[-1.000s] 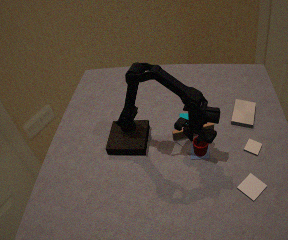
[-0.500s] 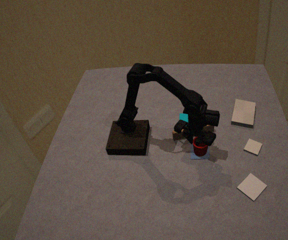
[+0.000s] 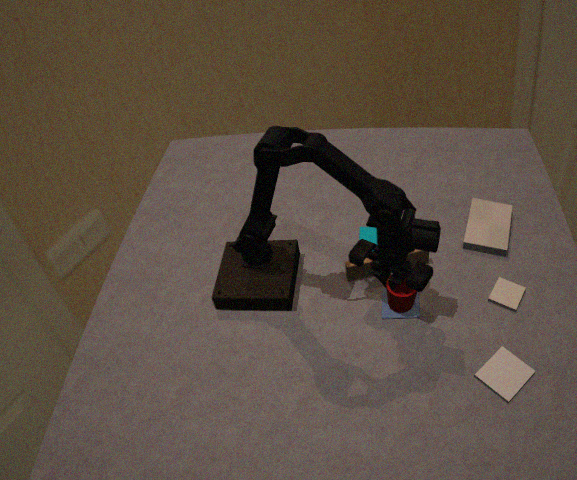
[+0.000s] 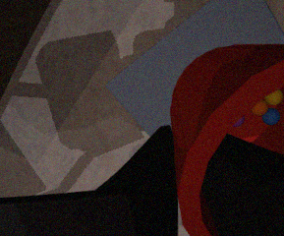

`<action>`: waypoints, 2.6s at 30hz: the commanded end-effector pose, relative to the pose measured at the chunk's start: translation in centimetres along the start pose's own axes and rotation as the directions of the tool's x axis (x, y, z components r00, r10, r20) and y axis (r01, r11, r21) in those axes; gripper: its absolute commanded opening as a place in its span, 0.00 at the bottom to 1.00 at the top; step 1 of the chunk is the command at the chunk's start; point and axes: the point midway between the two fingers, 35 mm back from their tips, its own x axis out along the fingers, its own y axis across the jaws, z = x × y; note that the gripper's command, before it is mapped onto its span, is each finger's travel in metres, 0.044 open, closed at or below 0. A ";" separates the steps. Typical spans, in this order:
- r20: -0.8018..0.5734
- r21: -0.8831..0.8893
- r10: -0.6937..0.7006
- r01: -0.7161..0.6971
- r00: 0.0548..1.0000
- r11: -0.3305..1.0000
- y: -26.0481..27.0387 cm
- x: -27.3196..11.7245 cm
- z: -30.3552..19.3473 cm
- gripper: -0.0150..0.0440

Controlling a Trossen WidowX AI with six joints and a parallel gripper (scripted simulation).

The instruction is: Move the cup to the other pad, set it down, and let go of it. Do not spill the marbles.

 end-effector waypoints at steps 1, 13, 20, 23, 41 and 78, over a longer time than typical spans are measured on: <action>-0.001 0.000 0.001 -0.001 1.000 1.000 0.0 -0.5 0.0 0.25; -0.003 -0.002 0.001 -0.001 1.000 1.000 -0.1 -5.0 0.1 0.25; -0.004 -0.003 0.002 -0.002 1.000 1.000 0.1 -7.4 0.1 0.25; -0.004 -0.003 0.002 -0.002 1.000 1.000 0.3 -7.6 0.1 0.25; -0.002 -0.005 0.007 -0.007 1.000 1.000 0.5 -7.4 0.1 0.25; 0.001 -0.003 0.006 -0.006 1.000 1.000 5.3 -7.5 5.2 0.25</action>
